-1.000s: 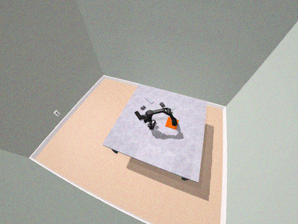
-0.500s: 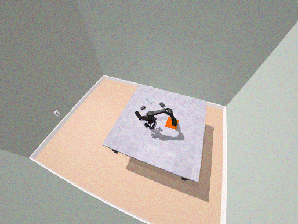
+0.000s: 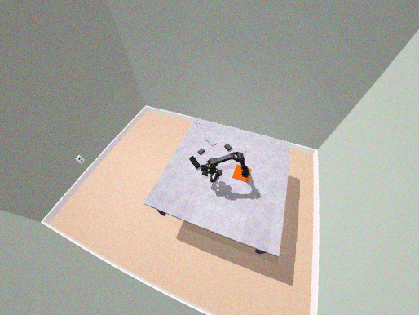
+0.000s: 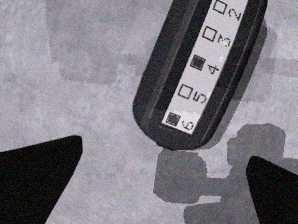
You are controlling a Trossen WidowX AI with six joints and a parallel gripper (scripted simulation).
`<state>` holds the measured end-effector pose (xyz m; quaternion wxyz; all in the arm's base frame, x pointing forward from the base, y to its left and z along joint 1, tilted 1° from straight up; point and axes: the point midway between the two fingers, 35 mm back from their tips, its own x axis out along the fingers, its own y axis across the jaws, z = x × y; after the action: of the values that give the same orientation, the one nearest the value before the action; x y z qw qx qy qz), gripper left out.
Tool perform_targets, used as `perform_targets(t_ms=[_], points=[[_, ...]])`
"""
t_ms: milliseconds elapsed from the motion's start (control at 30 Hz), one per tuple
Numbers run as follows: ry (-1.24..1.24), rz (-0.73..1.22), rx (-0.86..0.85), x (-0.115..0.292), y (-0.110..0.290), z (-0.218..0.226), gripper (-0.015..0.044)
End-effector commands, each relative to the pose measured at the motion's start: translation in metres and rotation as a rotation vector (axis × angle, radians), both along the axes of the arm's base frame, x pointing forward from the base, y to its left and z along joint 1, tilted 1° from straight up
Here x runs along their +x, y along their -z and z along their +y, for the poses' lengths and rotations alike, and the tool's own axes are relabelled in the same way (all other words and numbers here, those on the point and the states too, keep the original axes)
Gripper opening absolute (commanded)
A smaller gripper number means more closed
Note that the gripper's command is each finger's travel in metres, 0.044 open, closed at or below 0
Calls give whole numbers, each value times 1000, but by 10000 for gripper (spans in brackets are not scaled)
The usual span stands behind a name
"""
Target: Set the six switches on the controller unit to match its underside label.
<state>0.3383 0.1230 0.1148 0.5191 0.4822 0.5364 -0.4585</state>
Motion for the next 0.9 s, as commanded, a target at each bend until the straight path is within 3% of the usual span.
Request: perform_targets(t_ms=[0, 867], points=[[272, -3, -17, -7, 2, -1, 440], [272, -4, -16, -5, 29, 1, 440]])
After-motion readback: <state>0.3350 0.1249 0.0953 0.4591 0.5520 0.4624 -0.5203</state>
